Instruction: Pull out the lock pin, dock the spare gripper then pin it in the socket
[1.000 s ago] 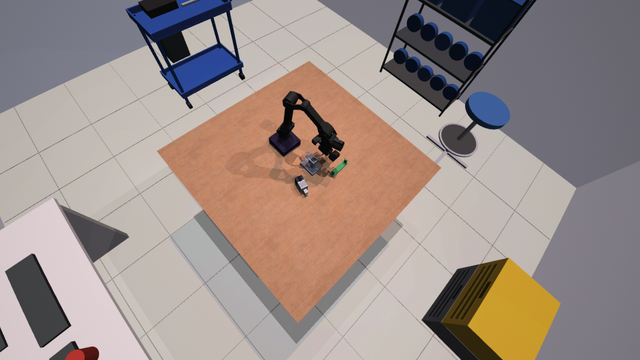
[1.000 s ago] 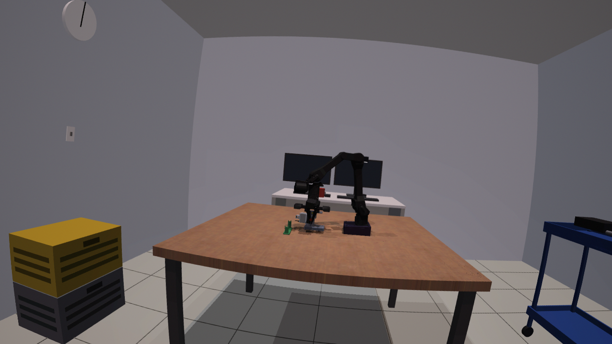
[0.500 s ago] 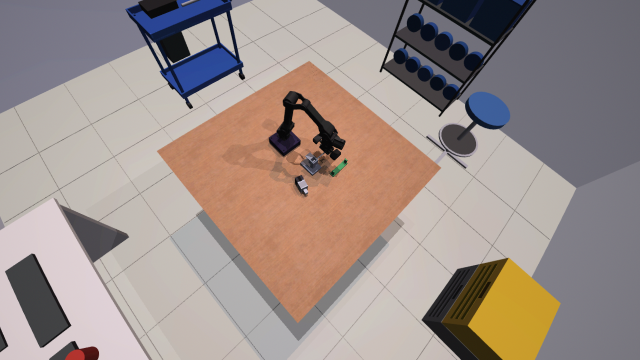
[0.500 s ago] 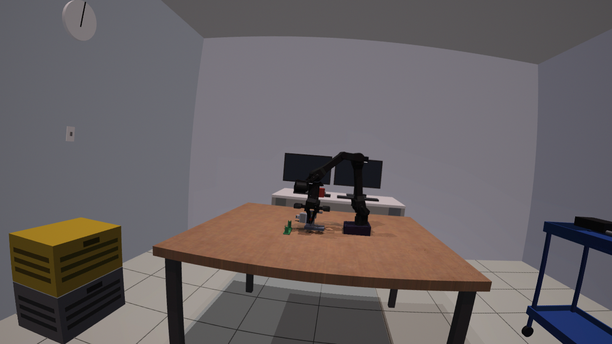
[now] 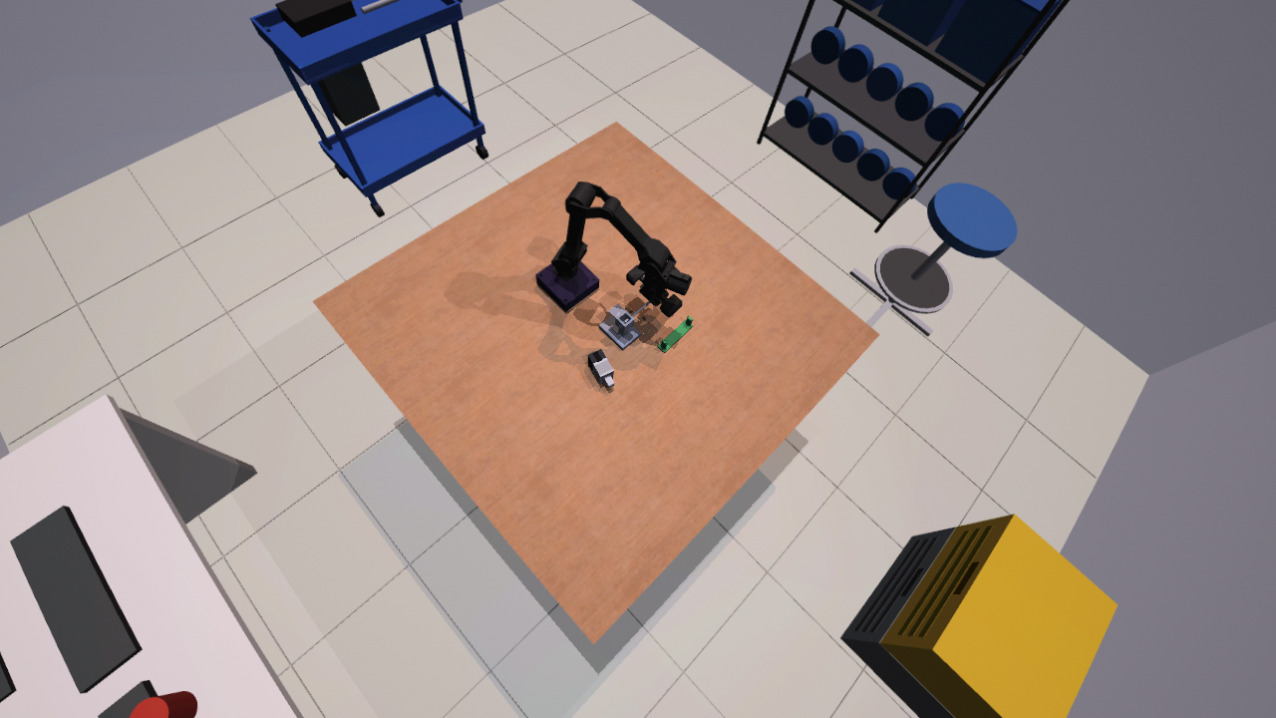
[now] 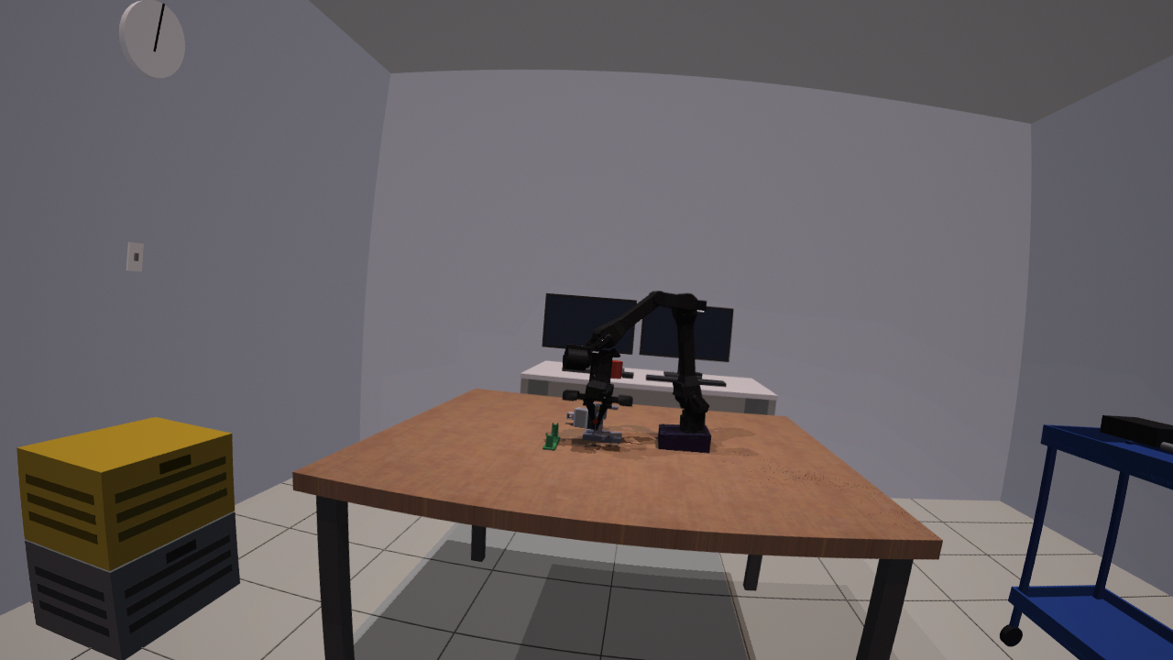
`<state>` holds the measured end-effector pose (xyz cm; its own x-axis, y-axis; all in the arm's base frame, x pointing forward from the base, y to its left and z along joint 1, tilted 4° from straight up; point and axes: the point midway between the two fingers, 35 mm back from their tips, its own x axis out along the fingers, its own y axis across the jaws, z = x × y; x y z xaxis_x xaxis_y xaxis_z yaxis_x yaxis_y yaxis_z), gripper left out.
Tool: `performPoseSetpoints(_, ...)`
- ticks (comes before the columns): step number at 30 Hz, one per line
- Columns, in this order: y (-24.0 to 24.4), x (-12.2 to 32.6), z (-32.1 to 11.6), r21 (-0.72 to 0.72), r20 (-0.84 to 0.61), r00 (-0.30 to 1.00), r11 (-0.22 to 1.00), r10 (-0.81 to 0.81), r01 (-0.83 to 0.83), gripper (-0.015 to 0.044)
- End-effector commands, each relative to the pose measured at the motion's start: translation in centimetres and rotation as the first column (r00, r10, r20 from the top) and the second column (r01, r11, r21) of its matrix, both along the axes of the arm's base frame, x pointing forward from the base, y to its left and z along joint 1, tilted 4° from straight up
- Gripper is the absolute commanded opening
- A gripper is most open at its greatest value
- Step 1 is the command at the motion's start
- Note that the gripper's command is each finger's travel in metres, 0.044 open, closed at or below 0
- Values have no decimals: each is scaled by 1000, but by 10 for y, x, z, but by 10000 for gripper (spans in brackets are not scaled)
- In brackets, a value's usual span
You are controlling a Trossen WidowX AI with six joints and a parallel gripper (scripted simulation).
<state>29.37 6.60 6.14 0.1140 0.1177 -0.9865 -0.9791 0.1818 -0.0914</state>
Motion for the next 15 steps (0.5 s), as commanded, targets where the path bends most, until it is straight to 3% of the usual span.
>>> performPoseSetpoints(1, 3, 1, 0, -3, 1, 1000, 1000, -3, 3, 0)
performPoseSetpoints(15, 15, 3, 0, -4, -3, 1000, 1000, -3, 3, 0)
